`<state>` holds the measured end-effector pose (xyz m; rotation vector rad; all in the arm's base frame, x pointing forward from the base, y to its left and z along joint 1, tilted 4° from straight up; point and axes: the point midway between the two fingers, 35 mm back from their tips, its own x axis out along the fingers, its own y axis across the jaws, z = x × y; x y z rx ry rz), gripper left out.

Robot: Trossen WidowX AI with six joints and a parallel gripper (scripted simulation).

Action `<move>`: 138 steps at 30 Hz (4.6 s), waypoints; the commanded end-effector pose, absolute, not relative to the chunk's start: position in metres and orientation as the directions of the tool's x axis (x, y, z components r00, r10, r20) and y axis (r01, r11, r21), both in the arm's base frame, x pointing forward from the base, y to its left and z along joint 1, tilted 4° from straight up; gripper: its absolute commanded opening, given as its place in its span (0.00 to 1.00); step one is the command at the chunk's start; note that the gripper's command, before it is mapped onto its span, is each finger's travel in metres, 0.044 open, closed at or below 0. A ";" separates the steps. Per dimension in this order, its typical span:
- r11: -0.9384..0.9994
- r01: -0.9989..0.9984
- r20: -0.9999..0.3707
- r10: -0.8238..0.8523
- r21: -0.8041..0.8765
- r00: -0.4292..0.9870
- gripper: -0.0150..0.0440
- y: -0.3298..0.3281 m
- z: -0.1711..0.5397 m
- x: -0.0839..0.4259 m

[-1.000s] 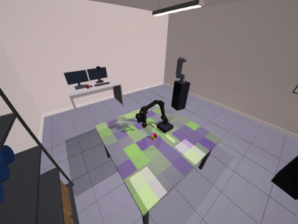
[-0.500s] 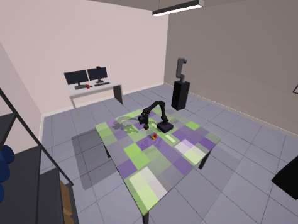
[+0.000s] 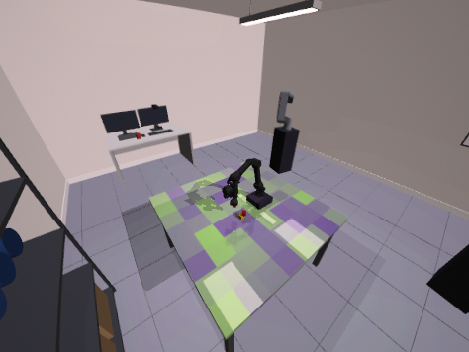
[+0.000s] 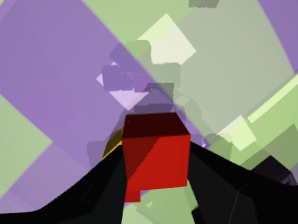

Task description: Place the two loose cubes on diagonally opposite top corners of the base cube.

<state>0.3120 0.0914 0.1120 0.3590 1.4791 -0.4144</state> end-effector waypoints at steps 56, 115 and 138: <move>0.838 0.545 -0.998 -0.048 -0.019 0.038 0.43 0.134 0.047 0.288; 0.840 0.542 -0.998 -0.051 -0.021 0.040 0.60 0.136 0.095 0.286; 0.845 0.535 -0.999 -0.039 -0.017 0.030 0.93 0.245 0.103 0.205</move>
